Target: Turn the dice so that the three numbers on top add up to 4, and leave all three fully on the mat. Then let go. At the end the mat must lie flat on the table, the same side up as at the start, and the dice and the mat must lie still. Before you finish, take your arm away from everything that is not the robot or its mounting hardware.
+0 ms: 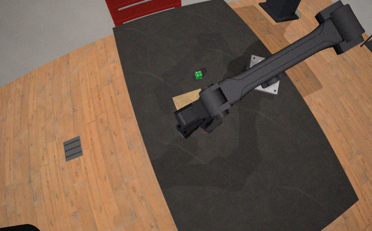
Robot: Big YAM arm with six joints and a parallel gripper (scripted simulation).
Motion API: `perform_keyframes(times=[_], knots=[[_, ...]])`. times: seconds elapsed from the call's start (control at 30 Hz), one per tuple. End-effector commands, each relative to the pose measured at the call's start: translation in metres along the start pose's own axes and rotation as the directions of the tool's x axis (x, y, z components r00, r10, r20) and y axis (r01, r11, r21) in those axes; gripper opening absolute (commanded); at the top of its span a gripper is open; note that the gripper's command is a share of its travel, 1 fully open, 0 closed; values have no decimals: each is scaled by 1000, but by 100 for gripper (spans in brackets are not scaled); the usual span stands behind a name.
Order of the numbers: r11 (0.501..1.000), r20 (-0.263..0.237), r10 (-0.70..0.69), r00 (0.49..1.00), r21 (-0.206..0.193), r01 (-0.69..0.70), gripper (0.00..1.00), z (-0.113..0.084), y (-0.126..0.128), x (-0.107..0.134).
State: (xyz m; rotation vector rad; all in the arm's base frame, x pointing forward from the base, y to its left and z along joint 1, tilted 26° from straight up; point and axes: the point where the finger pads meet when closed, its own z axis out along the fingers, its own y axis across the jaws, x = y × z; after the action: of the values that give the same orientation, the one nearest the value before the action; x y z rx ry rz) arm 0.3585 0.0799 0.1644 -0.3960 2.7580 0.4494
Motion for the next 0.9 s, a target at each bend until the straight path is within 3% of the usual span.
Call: perform_keyframes(times=[0.0,0.1,0.3,0.67,0.7,0.77,0.87], knots=[[989,69,148,986,3,-149,26,-20,2,-31],[978,65,210,976,-1,-210,26,-17,1,-32],[900,62,436,898,-16,-436,26,-15,1,-32],[887,99,462,881,-28,-462,26,-23,6,-34],[874,79,485,871,-12,-485,26,-10,0,-13],[879,130,474,871,-18,-476,26,-10,4,-14],[880,272,462,844,-19,-475,26,-10,4,-15]])
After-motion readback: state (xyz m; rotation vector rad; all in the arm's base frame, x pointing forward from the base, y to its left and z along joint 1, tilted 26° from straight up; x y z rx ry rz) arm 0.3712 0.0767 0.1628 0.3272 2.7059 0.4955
